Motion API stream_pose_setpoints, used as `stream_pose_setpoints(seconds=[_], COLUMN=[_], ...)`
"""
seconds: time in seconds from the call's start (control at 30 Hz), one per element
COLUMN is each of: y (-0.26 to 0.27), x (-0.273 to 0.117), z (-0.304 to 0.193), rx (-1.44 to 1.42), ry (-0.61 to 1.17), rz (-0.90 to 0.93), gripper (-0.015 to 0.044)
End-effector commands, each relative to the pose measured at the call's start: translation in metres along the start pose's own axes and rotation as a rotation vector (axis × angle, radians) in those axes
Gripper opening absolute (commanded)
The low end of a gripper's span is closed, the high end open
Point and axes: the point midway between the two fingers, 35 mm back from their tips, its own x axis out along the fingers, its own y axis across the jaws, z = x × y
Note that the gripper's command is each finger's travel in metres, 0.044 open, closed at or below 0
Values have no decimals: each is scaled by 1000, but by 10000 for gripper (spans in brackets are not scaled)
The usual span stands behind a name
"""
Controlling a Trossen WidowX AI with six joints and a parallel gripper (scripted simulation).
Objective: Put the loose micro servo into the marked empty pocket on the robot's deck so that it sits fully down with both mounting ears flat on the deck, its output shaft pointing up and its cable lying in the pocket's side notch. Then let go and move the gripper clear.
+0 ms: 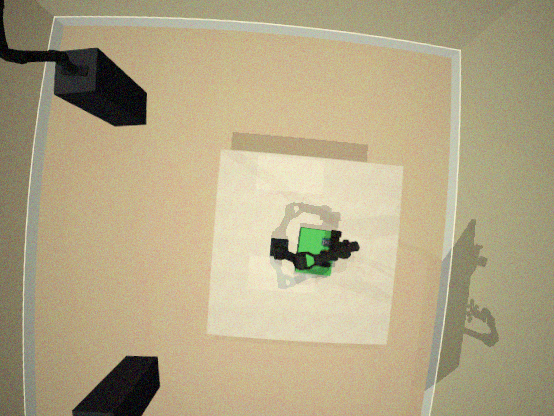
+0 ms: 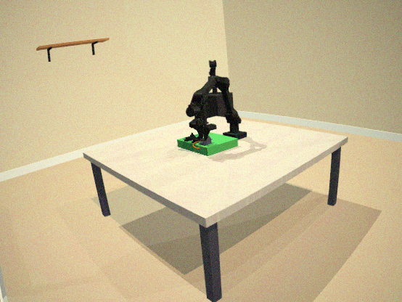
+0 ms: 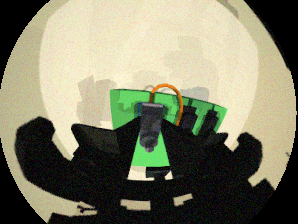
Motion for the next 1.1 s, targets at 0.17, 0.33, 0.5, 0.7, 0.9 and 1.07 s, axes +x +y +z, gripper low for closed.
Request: stream_pose_setpoints(seconds=[0.17,0.33,0.5,0.7,0.9,1.07], y=[-1,-1,-1,-1,0,0], x=[7,11,14,18,16,9], z=[-1,-1,-1,-1,0,0], rx=[-1,-1,-1,-1,-1,-1], ry=[3,3,3,3,3,3], rz=[-2,-2,-2,-2,-2,-2], gripper=[0,0,0,0,131,187])
